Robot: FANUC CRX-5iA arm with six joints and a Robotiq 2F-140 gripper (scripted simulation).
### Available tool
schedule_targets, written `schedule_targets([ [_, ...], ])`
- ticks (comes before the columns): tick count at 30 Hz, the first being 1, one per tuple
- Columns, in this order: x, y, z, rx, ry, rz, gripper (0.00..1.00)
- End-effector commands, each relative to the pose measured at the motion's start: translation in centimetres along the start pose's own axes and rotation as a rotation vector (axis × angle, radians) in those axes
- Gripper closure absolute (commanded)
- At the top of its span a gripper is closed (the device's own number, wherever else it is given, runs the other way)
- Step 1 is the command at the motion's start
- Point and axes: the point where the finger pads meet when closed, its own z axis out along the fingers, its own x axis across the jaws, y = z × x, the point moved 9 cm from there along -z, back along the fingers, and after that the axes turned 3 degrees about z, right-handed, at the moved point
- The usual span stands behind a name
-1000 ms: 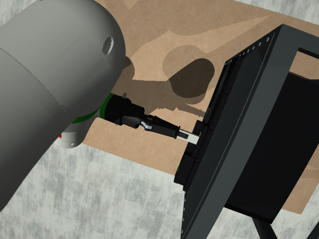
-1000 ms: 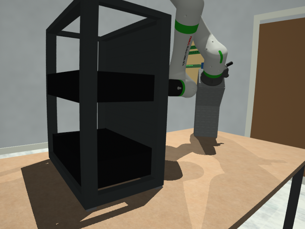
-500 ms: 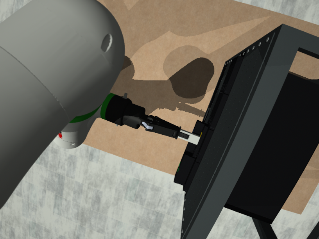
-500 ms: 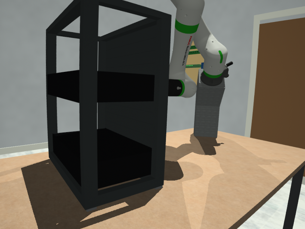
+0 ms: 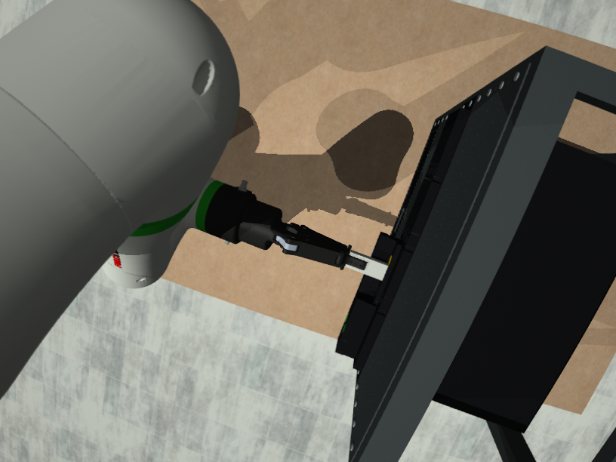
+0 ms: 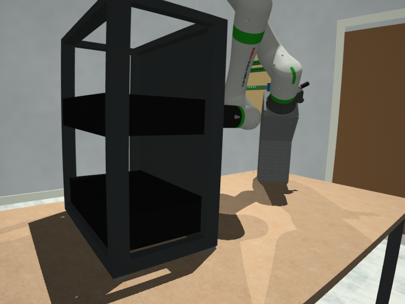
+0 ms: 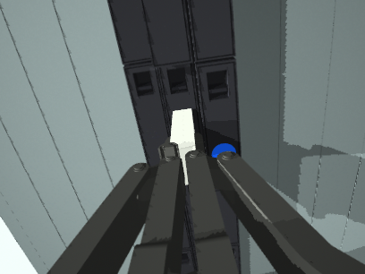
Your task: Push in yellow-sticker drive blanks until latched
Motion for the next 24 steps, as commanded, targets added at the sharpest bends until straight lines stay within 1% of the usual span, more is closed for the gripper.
schedule_targets([
  [1, -0.01, 0.0, 0.02, 0.0, 0.0, 0.0, 1.0],
  [24, -0.01, 0.0, 0.34, 0.0, 0.0, 0.0, 1.0],
])
